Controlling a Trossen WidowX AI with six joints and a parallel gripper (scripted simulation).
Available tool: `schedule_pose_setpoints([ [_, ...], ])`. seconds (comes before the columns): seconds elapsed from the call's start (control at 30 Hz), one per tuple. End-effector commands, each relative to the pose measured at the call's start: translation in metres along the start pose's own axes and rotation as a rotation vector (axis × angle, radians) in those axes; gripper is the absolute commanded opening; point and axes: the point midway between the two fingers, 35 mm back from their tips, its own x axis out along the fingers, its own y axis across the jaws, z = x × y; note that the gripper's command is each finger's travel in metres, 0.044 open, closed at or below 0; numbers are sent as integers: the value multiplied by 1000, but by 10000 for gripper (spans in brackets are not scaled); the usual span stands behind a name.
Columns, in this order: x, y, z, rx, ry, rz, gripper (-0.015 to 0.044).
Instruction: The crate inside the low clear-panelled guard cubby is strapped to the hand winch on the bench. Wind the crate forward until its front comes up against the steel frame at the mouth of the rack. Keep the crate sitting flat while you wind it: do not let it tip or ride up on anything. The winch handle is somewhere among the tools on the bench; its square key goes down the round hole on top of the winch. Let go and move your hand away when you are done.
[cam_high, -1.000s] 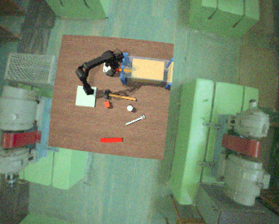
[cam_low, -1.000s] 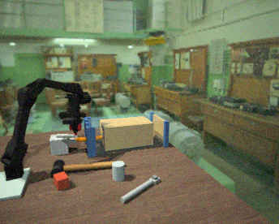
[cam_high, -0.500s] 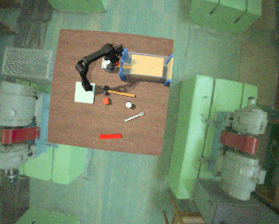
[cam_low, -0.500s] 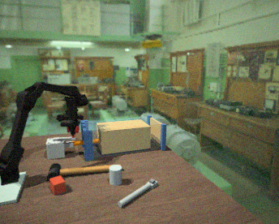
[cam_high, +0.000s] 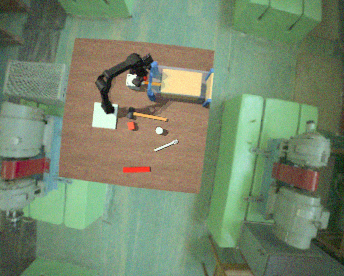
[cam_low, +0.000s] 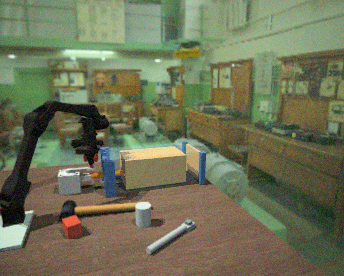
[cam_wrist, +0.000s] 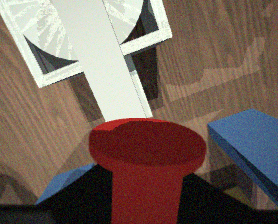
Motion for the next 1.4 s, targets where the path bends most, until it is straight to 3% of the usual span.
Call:
schedule_pose_setpoints([
  [0.0, 1, -13, 9, -12, -12, -23, 0],
  [1.37, -1, -44, 43, -12, -15, -26, 0],
])
